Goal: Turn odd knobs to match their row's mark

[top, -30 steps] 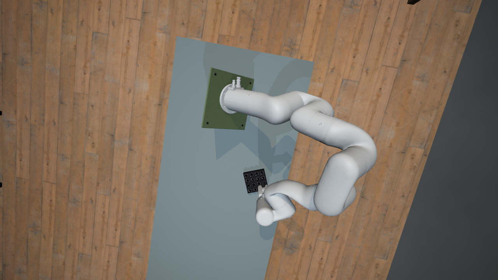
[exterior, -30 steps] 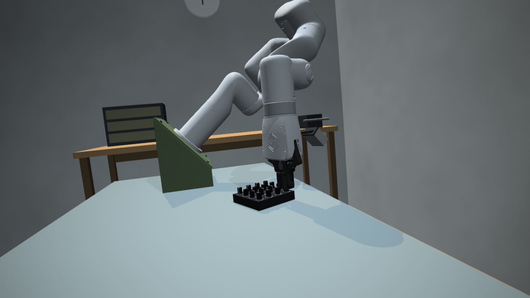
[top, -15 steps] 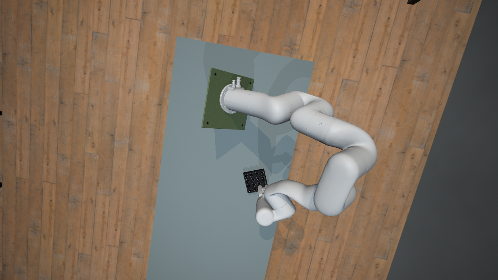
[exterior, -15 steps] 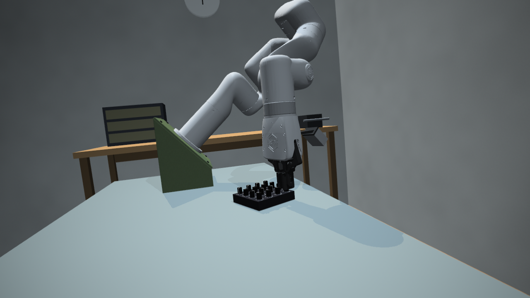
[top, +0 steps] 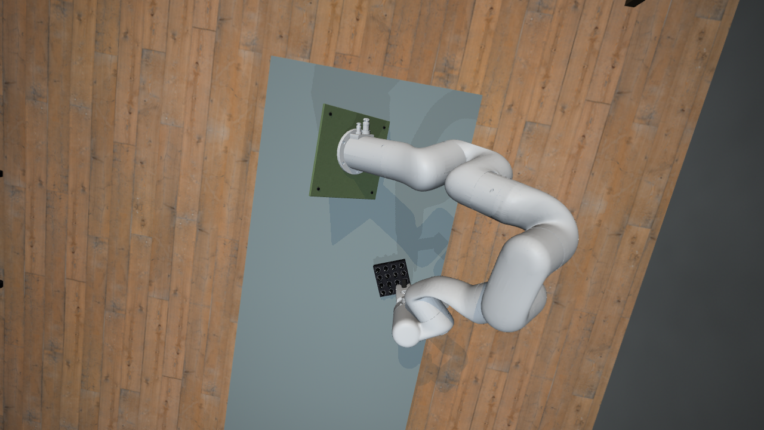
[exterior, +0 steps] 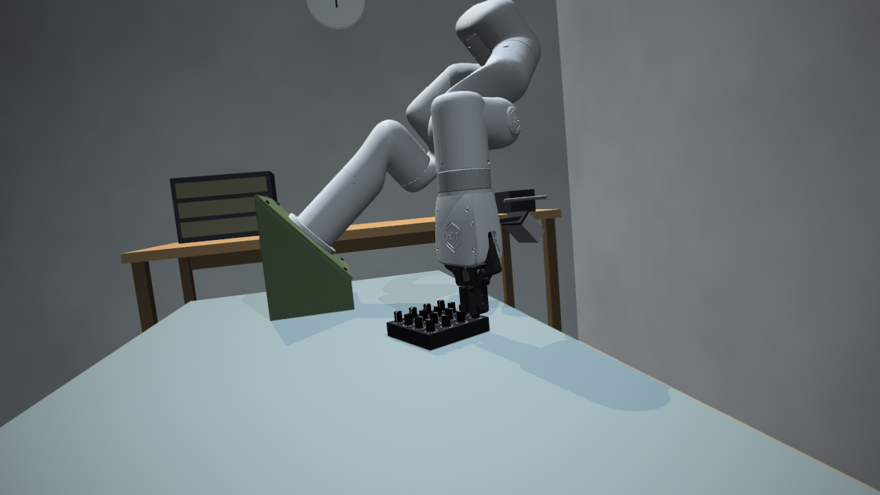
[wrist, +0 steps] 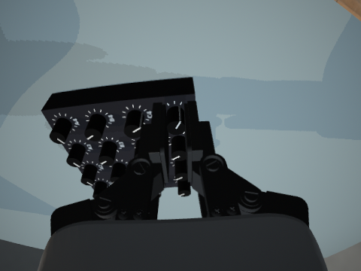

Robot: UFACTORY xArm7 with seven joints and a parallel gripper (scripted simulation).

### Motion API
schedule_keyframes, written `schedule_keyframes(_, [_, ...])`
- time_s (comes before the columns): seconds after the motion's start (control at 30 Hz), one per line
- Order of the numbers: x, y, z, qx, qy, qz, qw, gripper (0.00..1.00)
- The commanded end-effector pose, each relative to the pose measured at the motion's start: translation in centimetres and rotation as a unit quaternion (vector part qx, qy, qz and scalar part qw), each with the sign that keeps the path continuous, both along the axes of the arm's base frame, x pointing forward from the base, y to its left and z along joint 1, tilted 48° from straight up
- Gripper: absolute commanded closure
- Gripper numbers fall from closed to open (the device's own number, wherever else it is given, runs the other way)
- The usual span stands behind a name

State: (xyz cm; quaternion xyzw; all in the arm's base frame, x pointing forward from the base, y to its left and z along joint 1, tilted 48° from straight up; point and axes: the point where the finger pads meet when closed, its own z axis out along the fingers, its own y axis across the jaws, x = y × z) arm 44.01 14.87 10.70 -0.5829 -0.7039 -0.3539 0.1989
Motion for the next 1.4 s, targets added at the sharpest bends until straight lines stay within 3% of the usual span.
schedule_keyframes(0.0, [0.13, -0.16, 0.09, 0.000, -0.002, -0.001, 1.000, 0.92])
schedule_keyframes(0.8, [0.13, -0.16, 0.09, -0.008, -0.045, 0.038, 0.998, 0.92])
schedule_keyframes(1.37, [0.13, -0.16, 0.09, -0.026, -0.141, 0.126, 0.982, 0.92])
